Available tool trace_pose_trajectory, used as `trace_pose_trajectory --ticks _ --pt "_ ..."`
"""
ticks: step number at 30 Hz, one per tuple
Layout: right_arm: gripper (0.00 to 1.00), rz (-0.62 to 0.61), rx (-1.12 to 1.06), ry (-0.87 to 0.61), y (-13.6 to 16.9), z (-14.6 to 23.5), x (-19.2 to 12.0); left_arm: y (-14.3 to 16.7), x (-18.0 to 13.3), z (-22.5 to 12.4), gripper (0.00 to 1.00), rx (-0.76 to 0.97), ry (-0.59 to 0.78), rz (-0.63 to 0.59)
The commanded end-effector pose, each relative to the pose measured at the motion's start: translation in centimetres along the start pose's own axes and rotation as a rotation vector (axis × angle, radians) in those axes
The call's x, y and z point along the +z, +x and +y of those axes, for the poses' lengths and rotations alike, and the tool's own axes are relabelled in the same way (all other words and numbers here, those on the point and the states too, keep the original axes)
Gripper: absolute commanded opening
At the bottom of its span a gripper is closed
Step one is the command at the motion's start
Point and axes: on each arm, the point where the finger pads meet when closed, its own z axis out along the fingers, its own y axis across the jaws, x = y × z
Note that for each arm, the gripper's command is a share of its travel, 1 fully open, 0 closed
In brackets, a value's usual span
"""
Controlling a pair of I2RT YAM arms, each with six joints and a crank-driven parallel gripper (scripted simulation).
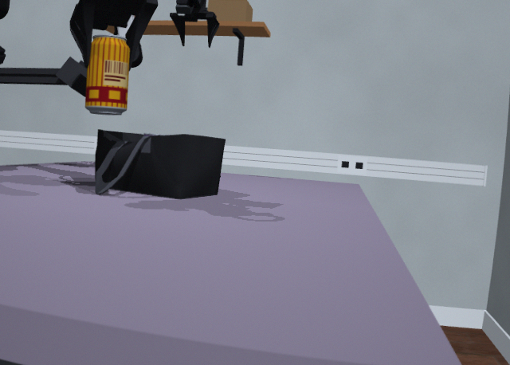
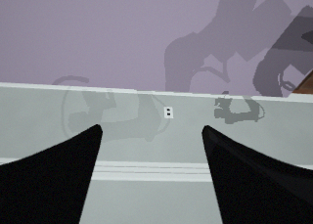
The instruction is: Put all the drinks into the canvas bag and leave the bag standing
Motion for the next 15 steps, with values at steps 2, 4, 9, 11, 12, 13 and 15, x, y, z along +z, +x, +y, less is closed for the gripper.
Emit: trace_pose_trajectory --ticks 2,4,9,11,12,13,15 --pt "0.74 -0.088 0.047 -0.035 -2.6 1.1 -1.7 0.0 -0.8 0.3 0.91 0.002 -0.021 -0.001" --pt "0.74 -0.07 0.05 0.004 -0.8 0.5 -1.7 0.2 -0.8 0.2 0.91 -0.002 -0.02 -0.001" --pt "0.74 -0.087 0.07 -0.018 -0.3 2.0 -2.4 0.2 -0.8 0.2 0.91 -0.002 -0.02 -0.001" --pt "0.74 -0.083 0.069 -0.015 0.3 2.2 -2.5 0.2 -0.8 0.2 0.91 -0.002 -0.02 -0.001" --pt "0.74 -0.084 0.071 -0.017 0.4 2.4 -2.6 0.2 -0.8 0.2 0.91 -0.002 -0.02 -0.001" --pt "0.74 -0.082 0.061 -0.039 -0.3 2.7 -2.7 0.2 -0.8 0.2 0.91 -0.002 -0.02 -0.001" --pt "0.74 -0.091 0.068 -0.035 -0.7 2.4 -2.5 0.2 -0.8 0.2 0.91 -0.002 -0.02 -0.001"
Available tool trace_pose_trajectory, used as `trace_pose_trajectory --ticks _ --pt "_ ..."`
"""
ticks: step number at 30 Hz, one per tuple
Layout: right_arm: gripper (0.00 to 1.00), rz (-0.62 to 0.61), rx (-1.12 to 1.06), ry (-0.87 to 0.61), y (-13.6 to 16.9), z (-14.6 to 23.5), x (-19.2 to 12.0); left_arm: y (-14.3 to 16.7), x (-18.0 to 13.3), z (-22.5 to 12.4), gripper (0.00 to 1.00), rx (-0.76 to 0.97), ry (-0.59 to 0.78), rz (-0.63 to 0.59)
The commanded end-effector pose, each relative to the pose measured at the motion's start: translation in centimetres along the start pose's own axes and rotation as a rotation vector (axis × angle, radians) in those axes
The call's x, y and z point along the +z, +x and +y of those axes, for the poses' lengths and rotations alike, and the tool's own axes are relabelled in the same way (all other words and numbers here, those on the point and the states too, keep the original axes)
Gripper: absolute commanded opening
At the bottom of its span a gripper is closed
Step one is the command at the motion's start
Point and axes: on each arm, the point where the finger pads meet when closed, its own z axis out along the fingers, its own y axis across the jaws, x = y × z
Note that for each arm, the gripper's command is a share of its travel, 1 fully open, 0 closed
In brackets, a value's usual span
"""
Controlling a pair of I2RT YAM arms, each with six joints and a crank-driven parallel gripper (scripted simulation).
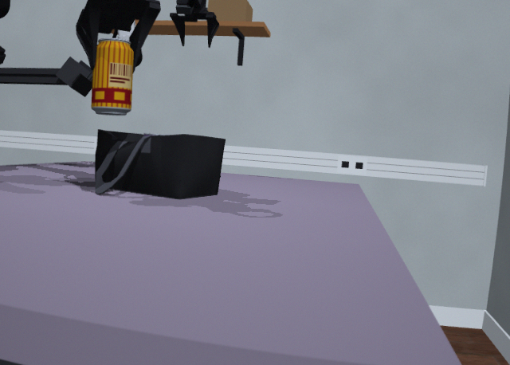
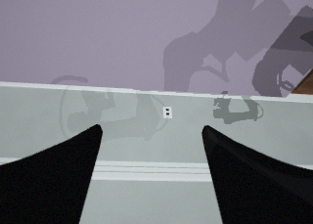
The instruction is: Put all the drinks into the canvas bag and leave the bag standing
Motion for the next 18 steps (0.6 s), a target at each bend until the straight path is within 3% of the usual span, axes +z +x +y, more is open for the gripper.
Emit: trace_pose_trajectory --ticks 1,5,9,11,15,18 --pt "0.74 -0.089 0.059 -0.024 -3.1 0.4 -1.0 0.0 -0.8 0.3 0.91 0.004 -0.021 -0.002" --pt "0.74 -0.07 0.045 -0.026 -1.9 0.5 -0.9 0.2 -0.8 0.2 0.91 -0.001 -0.02 -0.002" --pt "0.74 -0.086 0.056 -0.041 -2.8 1.1 -1.3 0.2 -0.8 0.2 0.91 -0.001 -0.02 -0.002" --pt "0.74 -0.073 0.06 -0.004 -0.9 0.5 -1.1 0.2 -0.8 0.2 0.91 -0.001 -0.02 -0.002" --pt "0.74 -0.083 0.076 -0.022 -0.9 1.9 -2.0 0.2 -0.8 0.2 0.91 -0.001 -0.02 -0.002" --pt "0.74 -0.042 0.031 0.021 1.6 1.6 -1.3 0.2 -0.8 0.2 0.91 -0.001 -0.02 -0.002"
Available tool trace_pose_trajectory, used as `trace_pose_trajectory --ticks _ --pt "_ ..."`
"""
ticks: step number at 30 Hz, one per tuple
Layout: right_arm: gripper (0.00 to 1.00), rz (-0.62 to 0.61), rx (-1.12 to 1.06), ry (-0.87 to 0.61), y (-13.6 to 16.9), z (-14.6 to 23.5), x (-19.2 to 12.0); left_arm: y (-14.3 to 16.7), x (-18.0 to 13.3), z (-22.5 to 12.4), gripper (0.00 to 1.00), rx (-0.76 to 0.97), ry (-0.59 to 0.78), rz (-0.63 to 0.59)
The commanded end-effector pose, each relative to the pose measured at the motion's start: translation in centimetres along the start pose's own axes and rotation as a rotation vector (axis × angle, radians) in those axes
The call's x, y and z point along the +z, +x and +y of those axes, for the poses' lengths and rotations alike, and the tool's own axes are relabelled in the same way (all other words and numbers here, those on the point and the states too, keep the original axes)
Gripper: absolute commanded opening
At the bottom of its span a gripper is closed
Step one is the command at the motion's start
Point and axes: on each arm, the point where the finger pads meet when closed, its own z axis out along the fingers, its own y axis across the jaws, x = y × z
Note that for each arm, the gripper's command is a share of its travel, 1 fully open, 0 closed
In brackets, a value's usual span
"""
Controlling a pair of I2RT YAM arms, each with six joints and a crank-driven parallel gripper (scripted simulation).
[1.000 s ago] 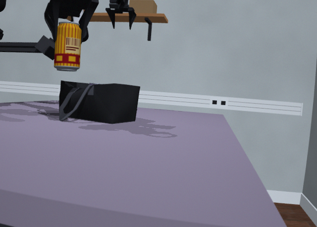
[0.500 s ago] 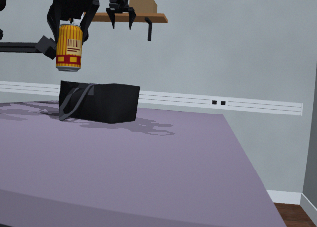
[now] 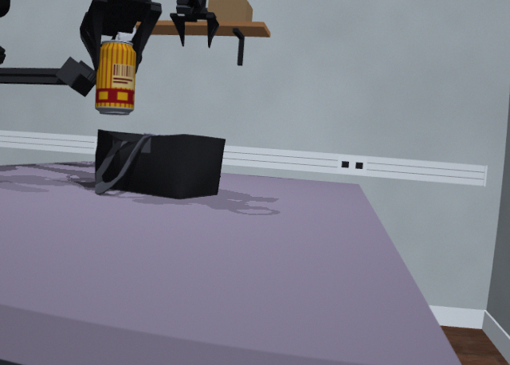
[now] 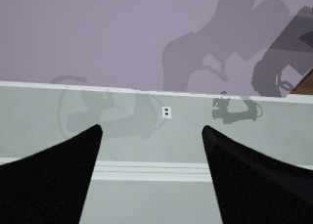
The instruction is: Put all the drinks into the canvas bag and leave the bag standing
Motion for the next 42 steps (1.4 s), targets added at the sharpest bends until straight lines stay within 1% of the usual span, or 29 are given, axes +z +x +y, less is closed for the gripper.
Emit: trace_pose_trajectory --ticks 1,3,4,5,7,10,17,18,20,21,28,30,32,34,42 --pt "0.74 -0.047 0.036 -0.024 -1.1 1.4 -0.7 0.0 -0.8 0.3 0.91 0.004 -0.02 -0.001" --pt "0.74 -0.047 0.036 -0.024 -1.1 1.4 -0.7 0.0 -0.8 0.3 0.91 0.004 -0.02 -0.001" --pt "0.74 -0.042 0.039 0.013 -0.1 0.7 -0.9 0.2 -0.8 0.2 0.91 -0.001 -0.02 -0.001" --pt "0.74 -0.031 0.024 0.027 0.7 0.8 -0.5 0.2 -0.8 0.2 0.91 -0.001 -0.02 -0.001" --pt "0.74 -0.027 0.025 0.023 1.3 0.9 -0.9 0.2 -0.8 0.2 0.91 -0.001 -0.02 -0.001" --pt "0.74 -0.039 0.047 0.005 1.2 2.2 -1.5 0.2 -0.8 0.2 0.91 -0.001 -0.02 -0.001" --pt "0.74 -0.033 0.044 0.01 3.0 3.1 -2.2 0.2 -0.8 0.2 0.91 -0.001 -0.02 -0.001" --pt "0.74 -0.031 0.038 -0.016 2.7 3.5 -2.4 0.2 -0.8 0.2 0.91 -0.001 -0.02 -0.001" --pt "0.74 -0.031 0.038 -0.016 2.7 3.5 -2.4 0.2 -0.8 0.2 0.91 -0.001 -0.02 -0.001" --pt "0.74 -0.032 0.041 0.015 3.6 3.3 -2.3 0.3 -0.8 0.1 0.91 -0.007 -0.019 -0.001" --pt "0.74 -0.028 0.048 0.004 5.1 4.7 -3.3 0.3 -0.8 0.1 0.91 -0.007 -0.019 -0.001" --pt "0.74 -0.032 0.053 -0.02 3.9 4.8 -3.5 0.3 -0.8 0.1 0.91 -0.007 -0.019 -0.001" --pt "0.74 -0.04 0.075 -0.019 3.3 4.8 -3.3 0.3 -0.8 0.1 0.91 -0.007 -0.019 -0.001" --pt "0.74 -0.037 0.073 -0.041 3.7 5.4 -3.7 0.3 -0.8 0.1 0.91 -0.007 -0.019 -0.001" --pt "0.74 -0.039 0.067 -0.041 3.6 5.3 -3.7 0.5 -0.8 0.0 0.91 -0.013 -0.019 -0.001"
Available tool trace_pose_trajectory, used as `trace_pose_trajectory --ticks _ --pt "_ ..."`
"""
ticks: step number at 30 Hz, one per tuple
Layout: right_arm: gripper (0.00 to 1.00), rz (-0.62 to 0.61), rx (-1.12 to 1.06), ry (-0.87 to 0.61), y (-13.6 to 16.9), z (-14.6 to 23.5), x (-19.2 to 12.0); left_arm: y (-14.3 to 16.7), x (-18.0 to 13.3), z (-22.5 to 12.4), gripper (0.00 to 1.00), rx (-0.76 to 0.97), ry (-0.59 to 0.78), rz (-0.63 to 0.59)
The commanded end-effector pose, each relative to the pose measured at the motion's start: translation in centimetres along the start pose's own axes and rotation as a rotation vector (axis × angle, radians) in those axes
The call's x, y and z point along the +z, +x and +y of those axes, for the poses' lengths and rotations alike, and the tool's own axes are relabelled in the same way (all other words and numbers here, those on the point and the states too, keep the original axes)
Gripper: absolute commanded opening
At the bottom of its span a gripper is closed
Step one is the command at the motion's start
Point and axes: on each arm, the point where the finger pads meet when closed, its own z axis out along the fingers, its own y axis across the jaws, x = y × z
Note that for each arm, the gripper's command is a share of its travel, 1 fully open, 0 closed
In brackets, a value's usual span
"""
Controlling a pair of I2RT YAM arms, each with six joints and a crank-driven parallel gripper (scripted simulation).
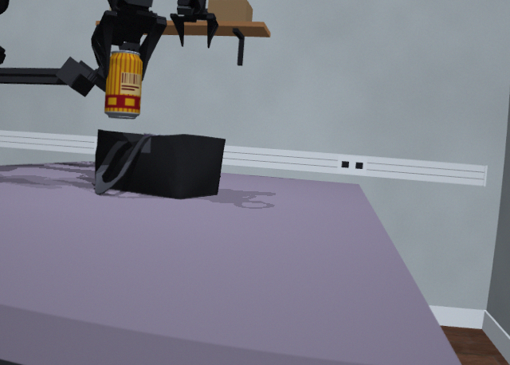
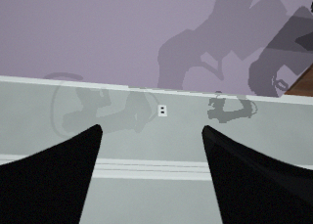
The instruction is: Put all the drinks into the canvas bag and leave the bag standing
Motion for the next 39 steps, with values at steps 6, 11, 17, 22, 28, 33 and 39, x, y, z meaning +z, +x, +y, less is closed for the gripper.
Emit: trace_pose_trajectory --ticks 6,11,17,22,28,33,39 --pt "0.74 -0.052 0.065 -0.044 -2.5 1.3 -0.9 -0.1 -0.7 0.3 0.91 0.016 -0.021 -0.009" --pt "0.74 -0.047 0.055 -0.04 -2.0 1.0 -0.8 -0.1 -0.7 0.3 0.91 0.016 -0.021 -0.009" --pt "0.74 -0.048 0.059 -0.045 -2.1 1.1 -0.9 0.0 -0.7 0.2 0.91 0.009 -0.022 -0.009" --pt "0.74 -0.031 0.037 -0.012 0.7 1.7 -1.3 0.0 -0.7 0.2 0.91 0.009 -0.022 -0.009" --pt "0.74 -0.029 0.036 -0.037 1.3 2.8 -2.0 0.0 -0.7 0.2 0.91 0.009 -0.022 -0.009" --pt "0.74 -0.033 0.04 -0.014 2.8 3.2 -2.4 0.2 -0.8 0.1 0.91 0.002 -0.022 -0.008" --pt "0.74 -0.031 0.04 -0.015 4.2 4.1 -3.2 0.2 -0.8 0.1 0.91 0.002 -0.022 -0.008"
